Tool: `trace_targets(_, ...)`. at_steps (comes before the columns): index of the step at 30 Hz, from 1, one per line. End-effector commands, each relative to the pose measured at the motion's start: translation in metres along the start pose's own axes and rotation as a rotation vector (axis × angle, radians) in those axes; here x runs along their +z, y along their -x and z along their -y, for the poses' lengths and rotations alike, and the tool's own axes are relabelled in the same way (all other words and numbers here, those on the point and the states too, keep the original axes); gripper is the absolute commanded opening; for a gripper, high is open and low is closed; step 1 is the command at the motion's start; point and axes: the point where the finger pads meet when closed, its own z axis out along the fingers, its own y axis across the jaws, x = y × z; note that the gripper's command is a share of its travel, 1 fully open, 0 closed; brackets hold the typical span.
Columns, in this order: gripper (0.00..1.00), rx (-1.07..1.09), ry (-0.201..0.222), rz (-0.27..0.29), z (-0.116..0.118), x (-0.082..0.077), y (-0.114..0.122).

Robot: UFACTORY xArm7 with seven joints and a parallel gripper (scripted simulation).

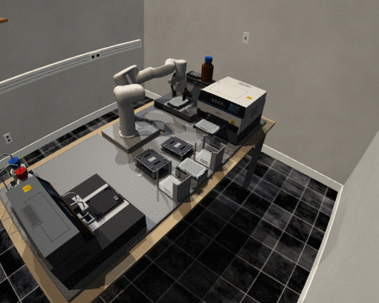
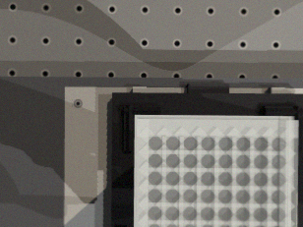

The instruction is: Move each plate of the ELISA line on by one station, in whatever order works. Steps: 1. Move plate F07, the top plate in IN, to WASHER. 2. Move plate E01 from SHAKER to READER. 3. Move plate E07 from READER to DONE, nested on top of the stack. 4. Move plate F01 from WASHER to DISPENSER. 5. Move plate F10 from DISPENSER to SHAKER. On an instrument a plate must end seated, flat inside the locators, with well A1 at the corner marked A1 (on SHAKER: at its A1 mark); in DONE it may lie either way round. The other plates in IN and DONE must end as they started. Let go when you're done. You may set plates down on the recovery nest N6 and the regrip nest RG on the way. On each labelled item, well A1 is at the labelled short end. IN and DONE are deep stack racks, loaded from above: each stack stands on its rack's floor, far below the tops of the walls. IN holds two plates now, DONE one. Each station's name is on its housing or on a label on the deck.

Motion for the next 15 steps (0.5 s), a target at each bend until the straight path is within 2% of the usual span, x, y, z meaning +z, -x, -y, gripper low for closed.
trace_targets(1, 1.0, 0.0, 0.0, 0.004, 0.0, -0.007, 0.001)
trace_targets(15, 1.0, 0.0, 0.0, 0.004, 0.0, -0.023, 0.001)
